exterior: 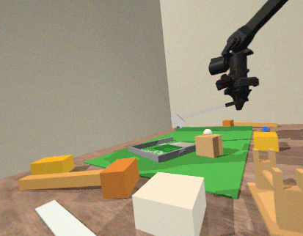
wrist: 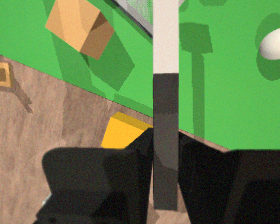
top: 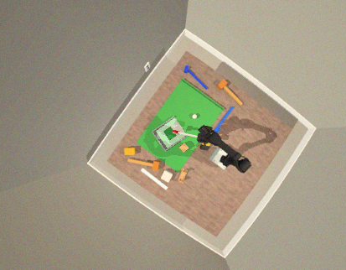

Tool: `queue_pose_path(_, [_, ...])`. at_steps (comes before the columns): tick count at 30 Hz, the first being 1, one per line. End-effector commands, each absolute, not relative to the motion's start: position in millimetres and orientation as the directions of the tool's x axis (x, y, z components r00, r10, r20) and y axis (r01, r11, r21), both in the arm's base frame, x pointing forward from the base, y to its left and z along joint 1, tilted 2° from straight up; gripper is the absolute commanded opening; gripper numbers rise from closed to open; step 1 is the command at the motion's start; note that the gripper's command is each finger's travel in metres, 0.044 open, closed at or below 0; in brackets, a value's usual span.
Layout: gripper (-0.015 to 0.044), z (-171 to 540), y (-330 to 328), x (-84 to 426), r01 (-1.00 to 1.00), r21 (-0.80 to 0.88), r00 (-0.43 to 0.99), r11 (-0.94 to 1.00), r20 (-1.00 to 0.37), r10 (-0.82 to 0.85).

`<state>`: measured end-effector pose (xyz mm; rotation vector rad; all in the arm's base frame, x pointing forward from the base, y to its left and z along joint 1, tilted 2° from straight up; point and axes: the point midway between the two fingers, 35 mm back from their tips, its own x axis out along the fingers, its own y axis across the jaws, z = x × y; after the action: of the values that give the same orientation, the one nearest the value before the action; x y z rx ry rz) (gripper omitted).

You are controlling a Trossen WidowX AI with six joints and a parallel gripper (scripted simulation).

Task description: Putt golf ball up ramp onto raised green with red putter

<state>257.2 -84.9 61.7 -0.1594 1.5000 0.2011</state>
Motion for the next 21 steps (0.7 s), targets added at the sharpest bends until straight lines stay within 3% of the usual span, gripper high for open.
queue_pose_path(1, [0.0, 65, -103, 249, -0.113, 0.009, 0.058, 0.994, -0.998, 0.016])
queue_pose_path(21, [0.0, 76, -180, 182, 0.48, -0.038, -0.007, 0.877, -0.999, -0.04])
